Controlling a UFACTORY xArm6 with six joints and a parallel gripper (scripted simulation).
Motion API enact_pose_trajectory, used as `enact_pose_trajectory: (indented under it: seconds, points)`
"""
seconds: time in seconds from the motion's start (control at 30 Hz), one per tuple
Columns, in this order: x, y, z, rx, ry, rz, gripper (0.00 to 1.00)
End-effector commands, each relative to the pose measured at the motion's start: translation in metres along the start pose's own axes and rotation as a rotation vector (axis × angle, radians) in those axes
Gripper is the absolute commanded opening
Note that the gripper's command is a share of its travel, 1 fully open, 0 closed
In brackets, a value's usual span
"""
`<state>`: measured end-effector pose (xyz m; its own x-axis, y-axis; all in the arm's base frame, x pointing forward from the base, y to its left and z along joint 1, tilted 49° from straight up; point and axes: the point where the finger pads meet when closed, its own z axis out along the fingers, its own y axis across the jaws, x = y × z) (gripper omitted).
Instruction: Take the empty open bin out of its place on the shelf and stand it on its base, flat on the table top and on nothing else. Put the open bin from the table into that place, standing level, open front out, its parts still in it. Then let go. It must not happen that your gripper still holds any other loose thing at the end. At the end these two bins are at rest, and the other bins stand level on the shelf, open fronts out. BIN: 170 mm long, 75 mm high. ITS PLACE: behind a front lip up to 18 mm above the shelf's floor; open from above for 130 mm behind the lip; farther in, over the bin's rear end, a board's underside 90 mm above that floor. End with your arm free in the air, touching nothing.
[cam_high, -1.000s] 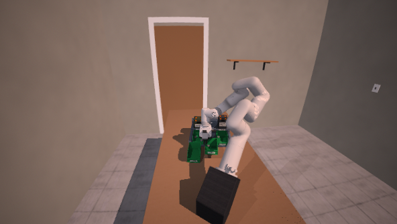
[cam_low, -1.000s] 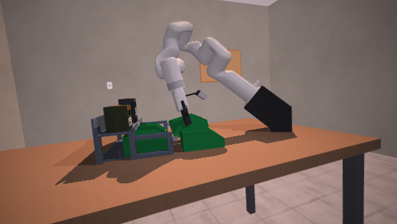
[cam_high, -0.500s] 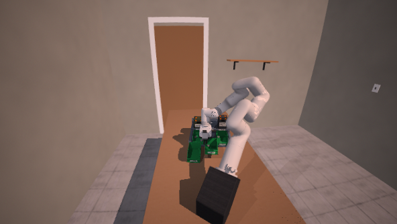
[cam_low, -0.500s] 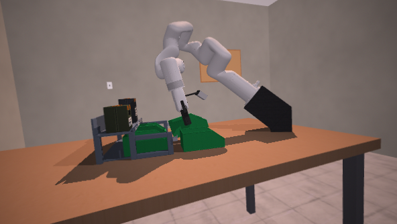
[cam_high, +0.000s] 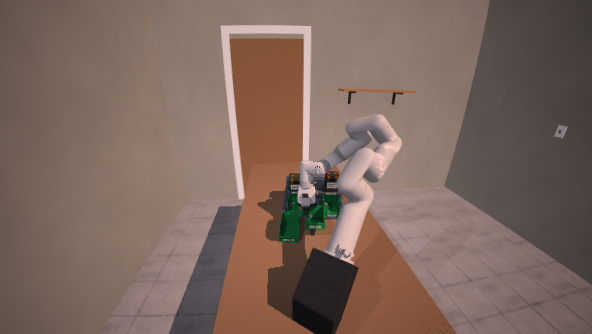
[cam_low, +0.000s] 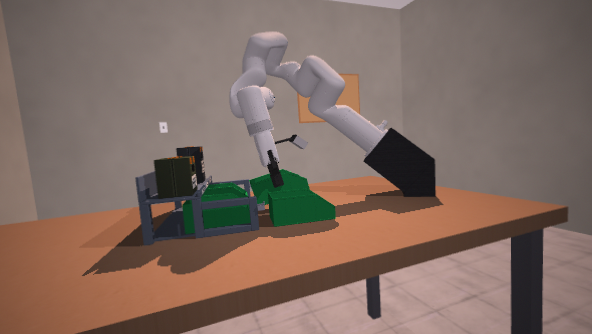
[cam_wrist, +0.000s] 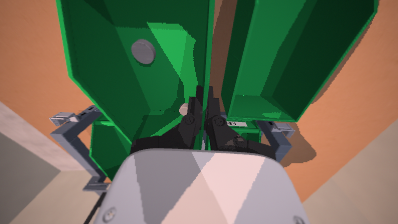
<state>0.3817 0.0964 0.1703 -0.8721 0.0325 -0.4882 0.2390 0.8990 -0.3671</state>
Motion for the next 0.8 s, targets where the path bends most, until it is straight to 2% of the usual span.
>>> enact_pose_trajectory:
  seconds: [0.0, 0.77]
  points:
    - [-0.004, 0.000, -0.001, -0.002, -0.002, 0.001, 0.00]
    - [-0.021, 0.000, -0.005, -0.002, -0.002, 0.001, 0.00]
